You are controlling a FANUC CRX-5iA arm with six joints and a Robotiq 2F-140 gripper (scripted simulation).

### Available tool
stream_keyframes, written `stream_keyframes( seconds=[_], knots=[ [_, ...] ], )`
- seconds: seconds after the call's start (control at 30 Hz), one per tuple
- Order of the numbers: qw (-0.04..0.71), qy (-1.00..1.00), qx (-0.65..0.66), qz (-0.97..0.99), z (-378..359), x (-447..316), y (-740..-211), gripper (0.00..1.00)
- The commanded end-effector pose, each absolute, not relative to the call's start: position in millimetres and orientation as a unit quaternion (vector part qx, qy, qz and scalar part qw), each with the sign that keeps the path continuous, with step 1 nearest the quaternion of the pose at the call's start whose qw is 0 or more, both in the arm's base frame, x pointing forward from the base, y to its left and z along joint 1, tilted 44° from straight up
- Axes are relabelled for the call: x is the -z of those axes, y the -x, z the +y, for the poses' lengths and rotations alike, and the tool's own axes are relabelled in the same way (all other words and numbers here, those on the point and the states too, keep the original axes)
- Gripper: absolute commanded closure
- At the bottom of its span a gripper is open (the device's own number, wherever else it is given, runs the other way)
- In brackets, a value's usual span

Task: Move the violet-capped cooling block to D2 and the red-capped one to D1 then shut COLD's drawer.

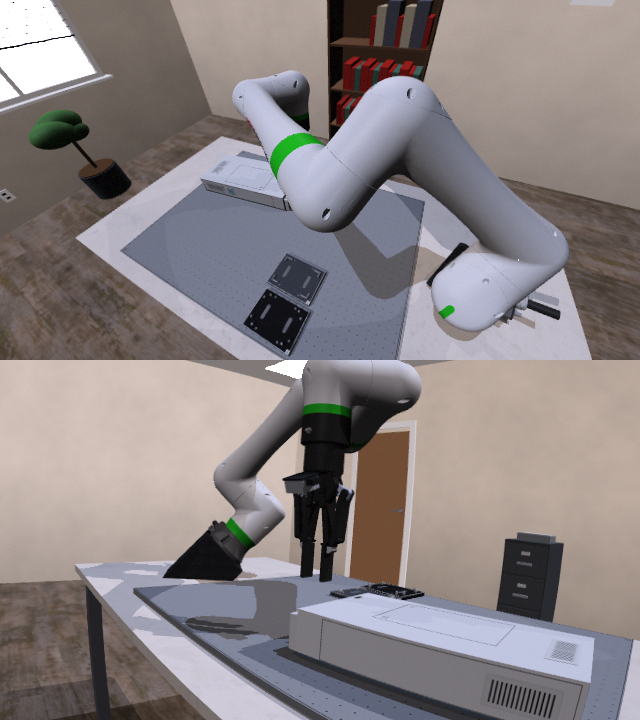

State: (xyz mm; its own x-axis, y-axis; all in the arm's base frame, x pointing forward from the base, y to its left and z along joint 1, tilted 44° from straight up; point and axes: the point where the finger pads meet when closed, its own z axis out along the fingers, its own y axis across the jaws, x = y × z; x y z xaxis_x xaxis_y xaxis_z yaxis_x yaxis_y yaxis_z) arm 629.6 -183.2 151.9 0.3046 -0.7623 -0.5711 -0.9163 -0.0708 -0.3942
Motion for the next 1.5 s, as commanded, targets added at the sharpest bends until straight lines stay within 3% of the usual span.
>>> stream_keyframes(
  seconds=[0.0,1.47],
  knots=[
    [0.358,0.724,-0.107,0.58,-186.1,-148.9,-638.2,0.66],
    [0.358,0.724,-0.107,0.58,-153.6,-112.5,-651.5,0.66]
  ],
)
